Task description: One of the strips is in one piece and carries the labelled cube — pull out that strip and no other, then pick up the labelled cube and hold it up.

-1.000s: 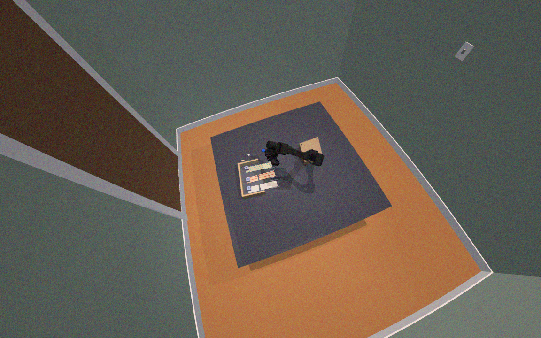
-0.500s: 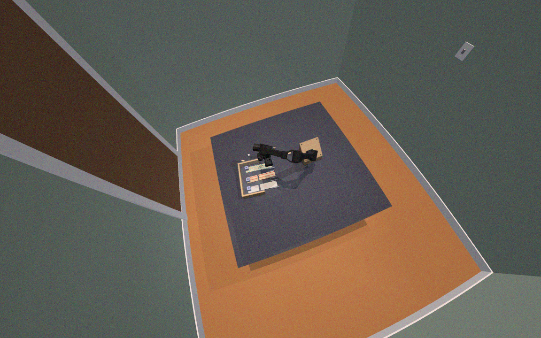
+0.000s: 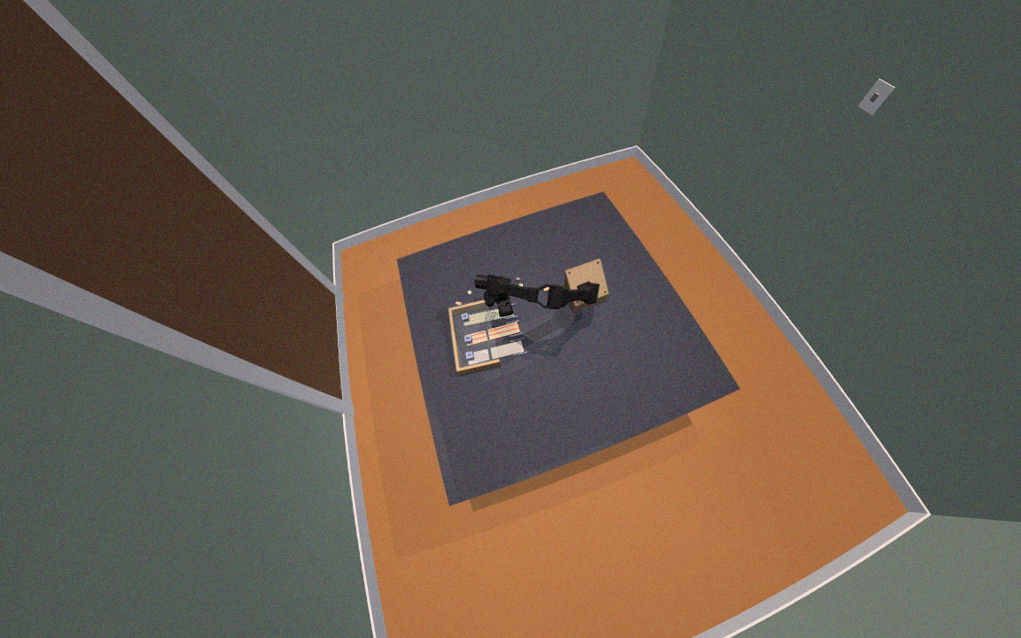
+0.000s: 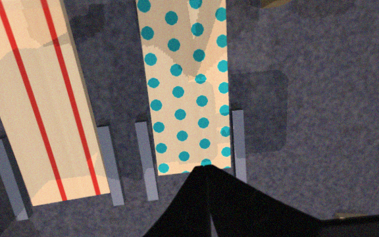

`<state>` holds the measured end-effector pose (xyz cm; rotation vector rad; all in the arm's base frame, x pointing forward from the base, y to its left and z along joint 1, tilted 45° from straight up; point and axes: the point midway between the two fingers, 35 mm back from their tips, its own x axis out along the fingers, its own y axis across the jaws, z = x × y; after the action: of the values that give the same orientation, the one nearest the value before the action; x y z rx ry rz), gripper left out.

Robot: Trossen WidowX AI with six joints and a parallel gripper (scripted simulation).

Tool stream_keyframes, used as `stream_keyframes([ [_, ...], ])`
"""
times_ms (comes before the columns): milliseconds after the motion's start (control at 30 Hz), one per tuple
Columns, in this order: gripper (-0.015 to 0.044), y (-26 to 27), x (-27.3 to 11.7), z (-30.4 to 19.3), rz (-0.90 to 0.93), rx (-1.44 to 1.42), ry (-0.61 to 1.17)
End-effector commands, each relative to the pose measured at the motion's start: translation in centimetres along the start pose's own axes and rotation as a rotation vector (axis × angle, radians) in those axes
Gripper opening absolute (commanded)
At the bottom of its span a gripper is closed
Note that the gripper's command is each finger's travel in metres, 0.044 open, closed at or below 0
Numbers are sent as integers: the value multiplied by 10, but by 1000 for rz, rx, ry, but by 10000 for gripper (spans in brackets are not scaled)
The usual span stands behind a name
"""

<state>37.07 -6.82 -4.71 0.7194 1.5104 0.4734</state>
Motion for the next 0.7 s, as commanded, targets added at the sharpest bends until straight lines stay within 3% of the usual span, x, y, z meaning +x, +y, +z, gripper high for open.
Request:
stream_keyframes([
  [0,0,0,8,-1,3,5,5],
  [667,0,1,41,-2,5,4,5],
])
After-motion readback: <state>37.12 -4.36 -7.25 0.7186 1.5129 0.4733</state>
